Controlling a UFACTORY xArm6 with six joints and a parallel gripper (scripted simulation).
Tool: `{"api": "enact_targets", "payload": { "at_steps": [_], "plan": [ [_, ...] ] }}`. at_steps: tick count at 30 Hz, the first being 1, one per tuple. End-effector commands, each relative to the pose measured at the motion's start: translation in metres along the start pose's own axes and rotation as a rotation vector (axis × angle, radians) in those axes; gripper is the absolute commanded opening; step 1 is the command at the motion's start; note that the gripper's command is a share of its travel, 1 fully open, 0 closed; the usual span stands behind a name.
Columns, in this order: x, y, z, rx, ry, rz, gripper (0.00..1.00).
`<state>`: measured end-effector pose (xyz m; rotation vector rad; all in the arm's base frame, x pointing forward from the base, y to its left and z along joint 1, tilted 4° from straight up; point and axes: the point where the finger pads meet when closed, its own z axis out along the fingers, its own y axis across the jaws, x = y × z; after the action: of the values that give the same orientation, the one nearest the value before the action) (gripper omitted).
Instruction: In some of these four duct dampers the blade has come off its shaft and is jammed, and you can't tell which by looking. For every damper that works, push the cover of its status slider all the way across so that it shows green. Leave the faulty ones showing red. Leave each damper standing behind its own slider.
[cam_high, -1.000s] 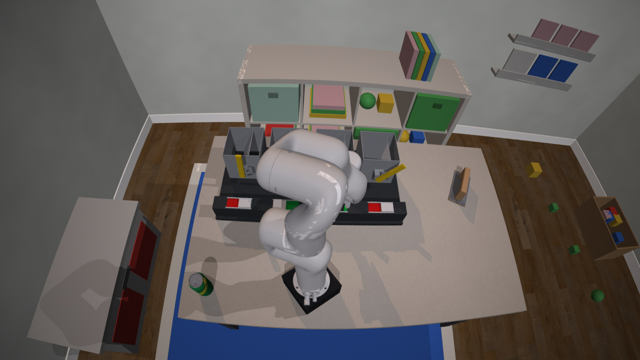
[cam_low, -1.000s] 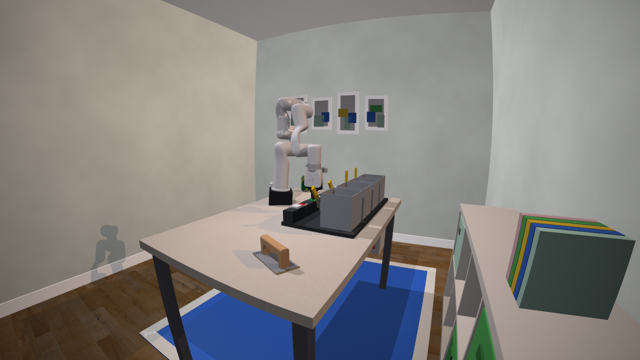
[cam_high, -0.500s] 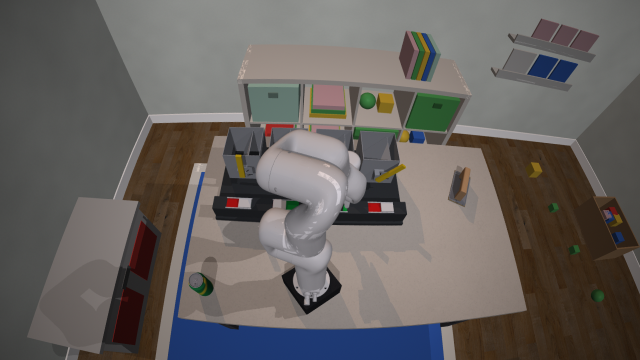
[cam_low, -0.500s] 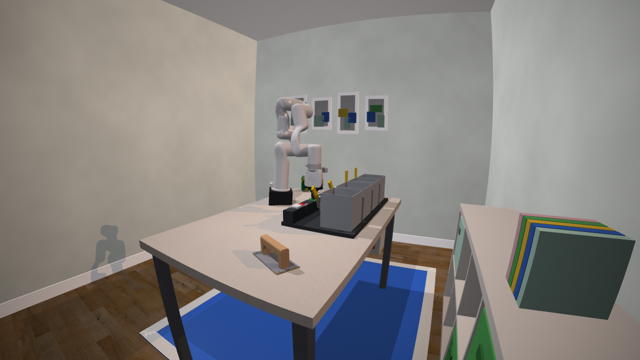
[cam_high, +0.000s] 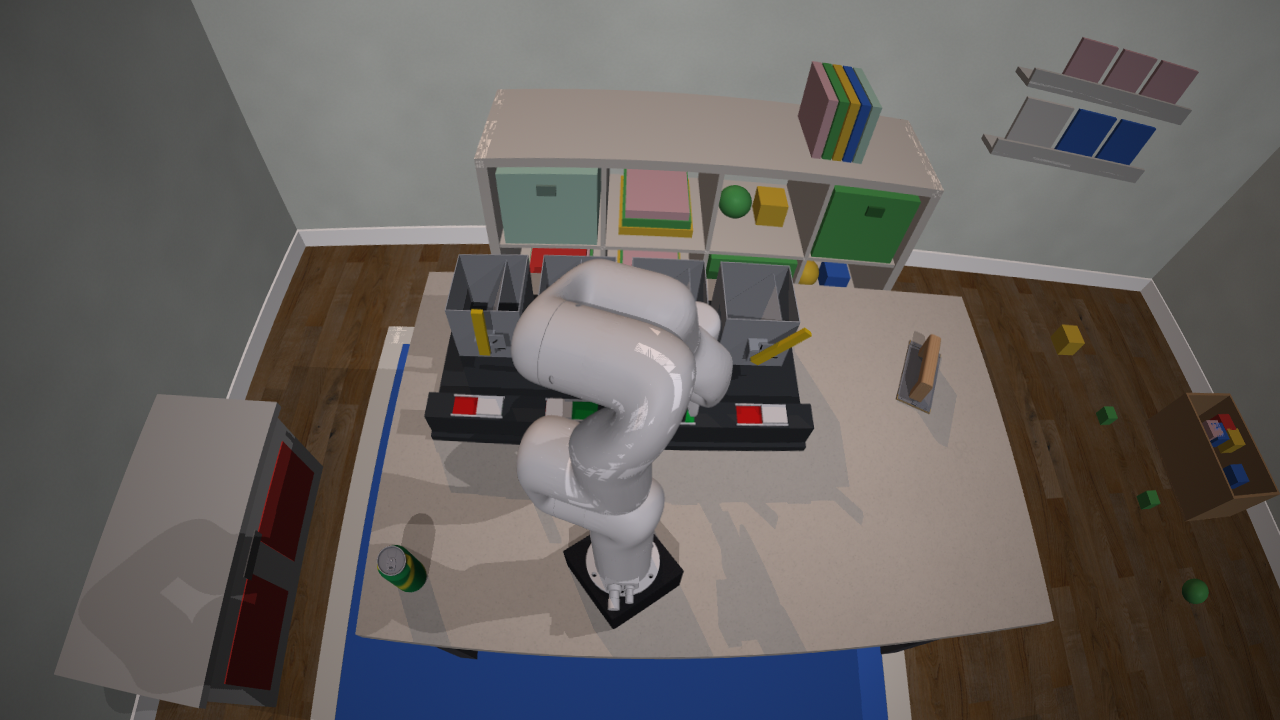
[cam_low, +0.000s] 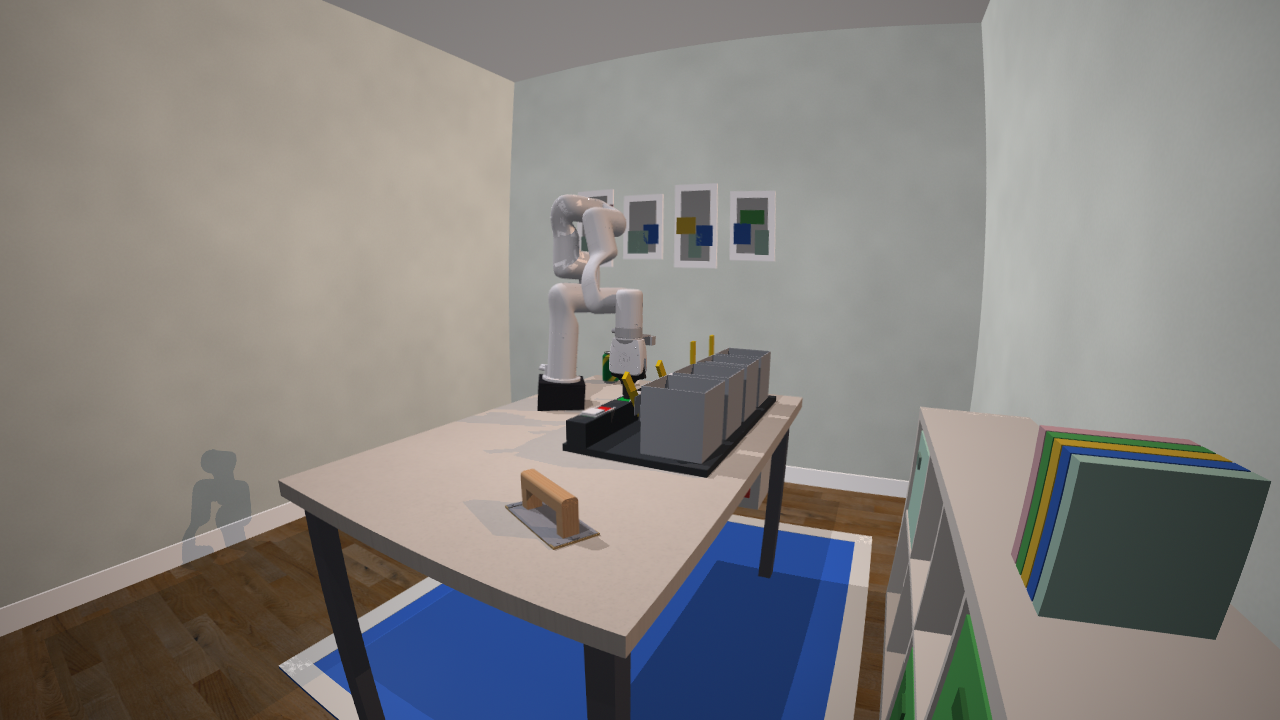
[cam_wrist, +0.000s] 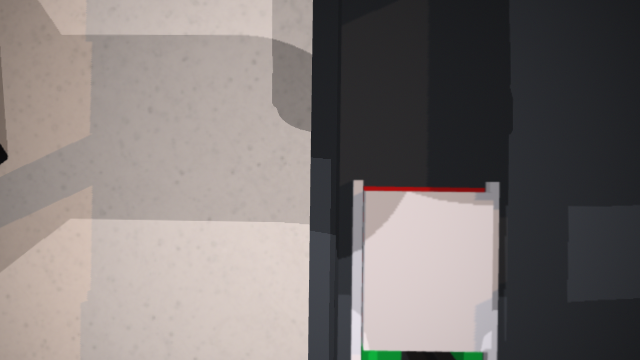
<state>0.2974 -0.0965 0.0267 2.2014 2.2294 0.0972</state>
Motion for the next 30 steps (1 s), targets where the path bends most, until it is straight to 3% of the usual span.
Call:
{"api": "enact_targets", "payload": {
  "at_steps": [1,30],
  "plan": [
    [-0.0003,0.0012,-0.0008,-0.003,-0.001,0.000,0.00],
    [-0.0039,0.0012,-0.0008,-0.003,-0.001,0.000,0.00]
  ]
}}
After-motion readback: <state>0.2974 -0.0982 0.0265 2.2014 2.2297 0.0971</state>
